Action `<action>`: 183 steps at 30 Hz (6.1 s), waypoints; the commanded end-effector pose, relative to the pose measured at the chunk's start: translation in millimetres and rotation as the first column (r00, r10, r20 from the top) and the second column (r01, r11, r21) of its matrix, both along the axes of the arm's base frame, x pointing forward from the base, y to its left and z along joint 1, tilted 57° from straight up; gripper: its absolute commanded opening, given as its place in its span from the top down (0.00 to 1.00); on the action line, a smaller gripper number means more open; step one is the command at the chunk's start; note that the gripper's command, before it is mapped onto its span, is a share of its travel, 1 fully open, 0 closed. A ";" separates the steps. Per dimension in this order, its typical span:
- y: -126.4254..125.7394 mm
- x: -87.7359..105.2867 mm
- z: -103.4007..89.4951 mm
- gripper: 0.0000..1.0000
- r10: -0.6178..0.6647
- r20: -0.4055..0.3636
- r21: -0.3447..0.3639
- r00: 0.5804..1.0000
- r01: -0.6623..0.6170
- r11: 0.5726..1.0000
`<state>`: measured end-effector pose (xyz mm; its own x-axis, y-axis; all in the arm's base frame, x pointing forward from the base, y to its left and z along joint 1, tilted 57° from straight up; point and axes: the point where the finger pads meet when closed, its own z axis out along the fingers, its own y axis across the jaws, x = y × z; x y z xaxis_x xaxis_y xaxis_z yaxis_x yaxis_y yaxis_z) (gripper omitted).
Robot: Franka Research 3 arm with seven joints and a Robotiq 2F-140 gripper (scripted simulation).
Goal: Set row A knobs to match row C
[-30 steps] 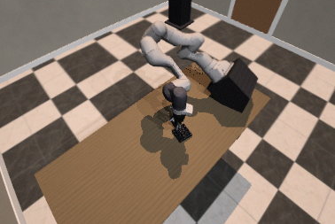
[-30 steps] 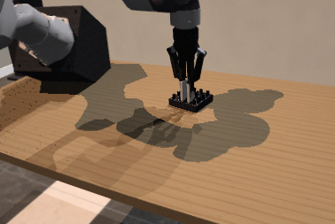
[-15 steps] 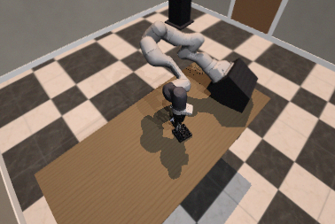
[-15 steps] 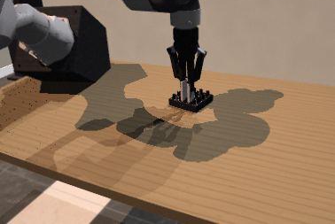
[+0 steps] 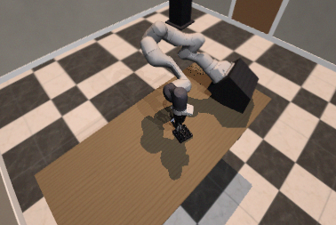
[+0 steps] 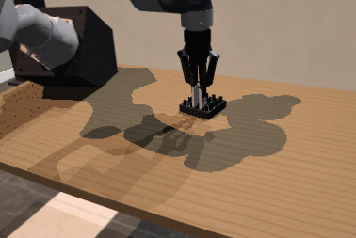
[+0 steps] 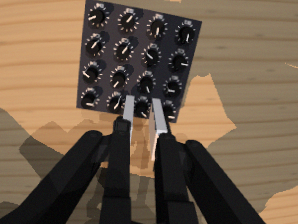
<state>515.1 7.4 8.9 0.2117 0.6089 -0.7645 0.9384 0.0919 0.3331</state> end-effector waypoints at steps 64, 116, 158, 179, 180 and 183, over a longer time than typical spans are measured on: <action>-0.7 2.0 0.0 0.95 -0.055 0.080 0.030 0.995 0.052 0.998; -0.7 2.0 0.0 0.95 -0.483 0.539 0.350 0.690 0.338 0.874; -0.7 2.0 0.0 0.95 -0.736 0.650 0.652 0.190 0.357 0.669; -0.7 2.0 0.0 0.95 -0.780 0.626 0.736 0.015 0.320 0.597; -0.7 2.0 0.0 0.95 -0.781 0.625 0.738 0.011 0.318 0.595; -0.7 2.0 0.0 0.95 -0.783 0.622 0.743 0.000 0.315 0.591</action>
